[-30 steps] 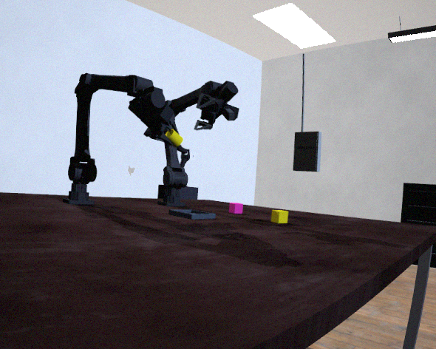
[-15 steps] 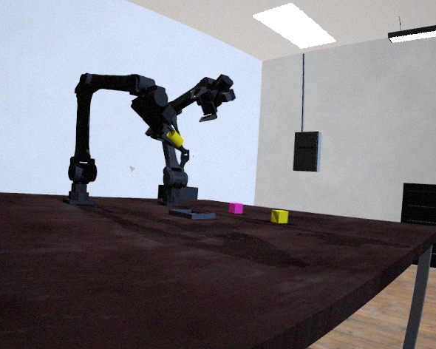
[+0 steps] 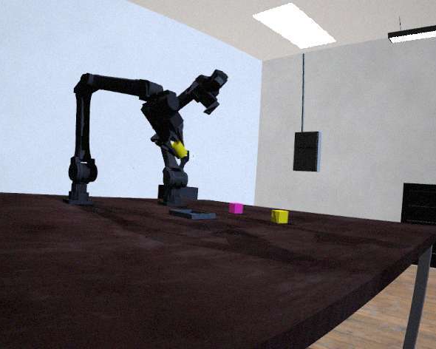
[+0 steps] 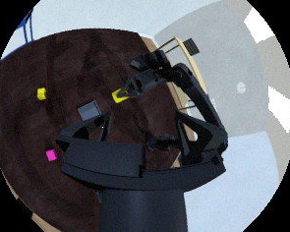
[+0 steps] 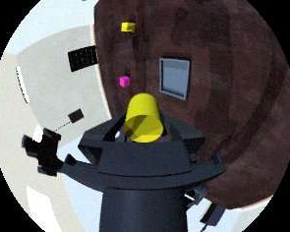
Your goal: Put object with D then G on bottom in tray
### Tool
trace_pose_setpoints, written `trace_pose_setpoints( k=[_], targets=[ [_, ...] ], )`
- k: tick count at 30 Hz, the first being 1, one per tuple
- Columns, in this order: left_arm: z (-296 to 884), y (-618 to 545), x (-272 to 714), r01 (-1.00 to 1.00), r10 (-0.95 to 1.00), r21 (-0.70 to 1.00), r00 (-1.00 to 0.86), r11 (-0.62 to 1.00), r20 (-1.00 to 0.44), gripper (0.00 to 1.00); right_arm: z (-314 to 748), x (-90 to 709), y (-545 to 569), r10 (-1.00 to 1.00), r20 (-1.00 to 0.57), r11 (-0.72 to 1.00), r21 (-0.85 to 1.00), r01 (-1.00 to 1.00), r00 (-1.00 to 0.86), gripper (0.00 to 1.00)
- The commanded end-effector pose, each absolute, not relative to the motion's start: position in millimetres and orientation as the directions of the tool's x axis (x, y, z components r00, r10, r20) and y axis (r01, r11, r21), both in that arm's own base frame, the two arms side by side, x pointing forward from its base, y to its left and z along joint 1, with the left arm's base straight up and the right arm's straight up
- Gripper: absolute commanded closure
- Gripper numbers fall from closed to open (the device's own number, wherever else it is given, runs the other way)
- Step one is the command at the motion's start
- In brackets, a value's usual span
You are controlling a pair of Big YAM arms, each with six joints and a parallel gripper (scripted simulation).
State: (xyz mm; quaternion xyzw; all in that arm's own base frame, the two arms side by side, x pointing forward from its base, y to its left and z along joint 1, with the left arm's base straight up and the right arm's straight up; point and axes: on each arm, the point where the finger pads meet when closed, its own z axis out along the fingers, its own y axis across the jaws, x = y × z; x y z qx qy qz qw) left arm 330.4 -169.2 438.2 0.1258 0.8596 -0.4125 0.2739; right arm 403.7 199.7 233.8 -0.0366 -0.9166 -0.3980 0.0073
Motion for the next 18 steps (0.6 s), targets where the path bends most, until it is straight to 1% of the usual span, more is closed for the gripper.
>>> trace_pose_setpoints(
  k=[1, 3, 5, 14, 17, 18],
  targets=[
    [476.4, -162.6, 331.9, 0.661, 0.122, -0.441, -0.626, 0.607, -0.770, 0.00, 233.0, 412.2, 211.2, 0.091, 0.044, 0.698, 0.710, 0.095, -0.995, 0.62],
    [486.8, -160.1, 323.3, 0.727, 0.175, -0.339, -0.531, 0.597, -0.829, 0.00, 222.5, 411.3, 216.0, 0.102, 0.053, 0.727, 0.678, 0.111, -0.993, 0.62],
    [493.0, -158.4, 318.9, 0.755, 0.203, -0.281, -0.478, 0.592, -0.855, 0.00, 215.4, 410.6, 219.7, 0.110, 0.054, 0.750, 0.651, 0.118, -0.993, 0.62],
    [512.4, -152.3, 302.2, 0.842, 0.342, 0.013, -0.204, 0.539, -0.917, 0.00, 196.5, 417.9, 243.2, 0.159, 0.035, 0.836, 0.527, 0.154, -0.987, 0.62],
    [505.2, -151.2, 301.0, 0.844, 0.353, 0.018, -0.205, 0.537, -0.913, 0.00, 192.6, 418.3, 246.6, 0.166, 0.034, 0.847, 0.506, 0.160, -0.985, 0.62],
    [493.0, -149.5, 304.2, 0.841, 0.362, 0.002, -0.230, 0.541, -0.903, 0.00, 188.8, 418.6, 249.8, 0.173, 0.033, 0.858, 0.485, 0.167, -0.984, 0.62]
  ],
)
